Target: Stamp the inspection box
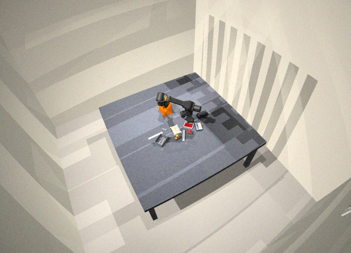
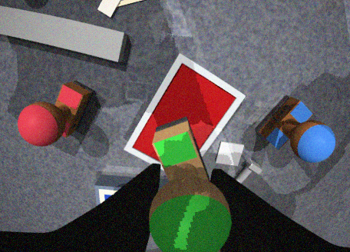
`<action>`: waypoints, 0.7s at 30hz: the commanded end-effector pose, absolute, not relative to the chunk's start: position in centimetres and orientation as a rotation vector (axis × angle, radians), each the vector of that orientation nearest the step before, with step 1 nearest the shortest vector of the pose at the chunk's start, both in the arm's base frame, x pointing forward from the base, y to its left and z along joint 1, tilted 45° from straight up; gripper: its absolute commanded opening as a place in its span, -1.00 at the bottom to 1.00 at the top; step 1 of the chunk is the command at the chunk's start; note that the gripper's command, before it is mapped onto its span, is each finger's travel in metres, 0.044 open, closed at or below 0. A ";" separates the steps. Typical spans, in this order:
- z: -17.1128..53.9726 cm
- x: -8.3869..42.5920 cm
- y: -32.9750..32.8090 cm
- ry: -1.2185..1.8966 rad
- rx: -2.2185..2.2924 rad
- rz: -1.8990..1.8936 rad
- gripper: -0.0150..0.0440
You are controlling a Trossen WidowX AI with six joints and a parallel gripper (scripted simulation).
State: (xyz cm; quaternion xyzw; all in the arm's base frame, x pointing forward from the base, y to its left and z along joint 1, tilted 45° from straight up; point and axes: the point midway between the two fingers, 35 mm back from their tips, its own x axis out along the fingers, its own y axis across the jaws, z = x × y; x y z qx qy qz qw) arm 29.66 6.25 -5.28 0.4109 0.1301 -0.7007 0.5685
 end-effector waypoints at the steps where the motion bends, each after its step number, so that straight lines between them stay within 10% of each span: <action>1: -5.5 29.7 5.9 0.308 0.959 -1.646 -0.49; 21: -6.4 29.7 5.0 0.309 0.957 -1.647 -0.49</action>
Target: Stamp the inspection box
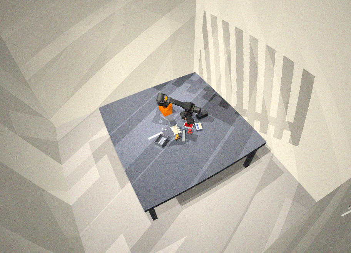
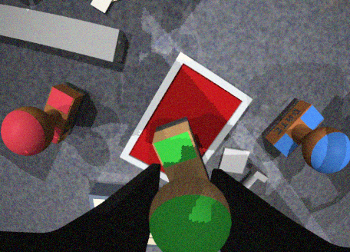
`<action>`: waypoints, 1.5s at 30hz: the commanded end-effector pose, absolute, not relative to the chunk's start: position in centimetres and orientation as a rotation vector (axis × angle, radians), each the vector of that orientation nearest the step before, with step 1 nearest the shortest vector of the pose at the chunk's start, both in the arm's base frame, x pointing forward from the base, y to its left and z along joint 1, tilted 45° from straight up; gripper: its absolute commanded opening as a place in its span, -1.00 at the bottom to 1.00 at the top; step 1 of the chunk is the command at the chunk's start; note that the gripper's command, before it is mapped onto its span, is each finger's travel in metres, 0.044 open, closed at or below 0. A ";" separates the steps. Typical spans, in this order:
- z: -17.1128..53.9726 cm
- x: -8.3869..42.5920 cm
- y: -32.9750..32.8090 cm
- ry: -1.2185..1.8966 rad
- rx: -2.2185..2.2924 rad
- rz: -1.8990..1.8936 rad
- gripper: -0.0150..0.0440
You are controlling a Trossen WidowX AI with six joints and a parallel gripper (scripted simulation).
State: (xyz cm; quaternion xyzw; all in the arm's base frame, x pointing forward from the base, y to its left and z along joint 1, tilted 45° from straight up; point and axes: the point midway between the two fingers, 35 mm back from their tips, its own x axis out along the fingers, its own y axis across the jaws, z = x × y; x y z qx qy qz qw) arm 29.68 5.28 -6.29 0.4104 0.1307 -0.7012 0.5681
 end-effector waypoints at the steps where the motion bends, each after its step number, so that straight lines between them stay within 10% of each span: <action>1: -6.5 29.7 5.0 0.309 0.957 -1.648 -0.49; 45: -8.4 29.5 3.0 0.306 0.959 -1.654 -0.49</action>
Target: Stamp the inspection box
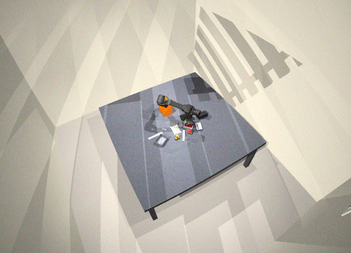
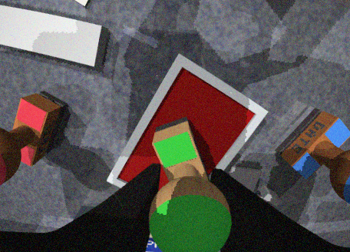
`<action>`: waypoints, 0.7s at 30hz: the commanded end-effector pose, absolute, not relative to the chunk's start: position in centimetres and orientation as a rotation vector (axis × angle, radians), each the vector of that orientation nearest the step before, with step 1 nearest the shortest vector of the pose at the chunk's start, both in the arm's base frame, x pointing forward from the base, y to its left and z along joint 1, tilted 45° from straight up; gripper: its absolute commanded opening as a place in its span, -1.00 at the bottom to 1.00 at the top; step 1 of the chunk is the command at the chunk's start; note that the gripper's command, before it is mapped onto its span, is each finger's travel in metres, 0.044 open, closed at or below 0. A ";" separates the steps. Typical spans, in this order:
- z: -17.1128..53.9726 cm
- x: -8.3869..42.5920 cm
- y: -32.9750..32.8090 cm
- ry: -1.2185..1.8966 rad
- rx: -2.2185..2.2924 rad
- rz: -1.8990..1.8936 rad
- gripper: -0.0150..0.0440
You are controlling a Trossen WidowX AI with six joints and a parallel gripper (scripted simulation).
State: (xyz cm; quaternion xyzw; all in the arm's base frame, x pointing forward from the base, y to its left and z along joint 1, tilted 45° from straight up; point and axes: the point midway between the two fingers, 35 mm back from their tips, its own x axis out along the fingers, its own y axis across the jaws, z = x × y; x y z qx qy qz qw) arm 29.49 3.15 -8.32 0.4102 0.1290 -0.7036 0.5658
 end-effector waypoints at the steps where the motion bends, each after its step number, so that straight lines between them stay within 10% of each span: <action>1: -8.4 29.5 3.0 0.306 0.959 -1.654 -0.49; 21: -8.7 29.5 2.7 0.302 0.962 -1.655 -0.49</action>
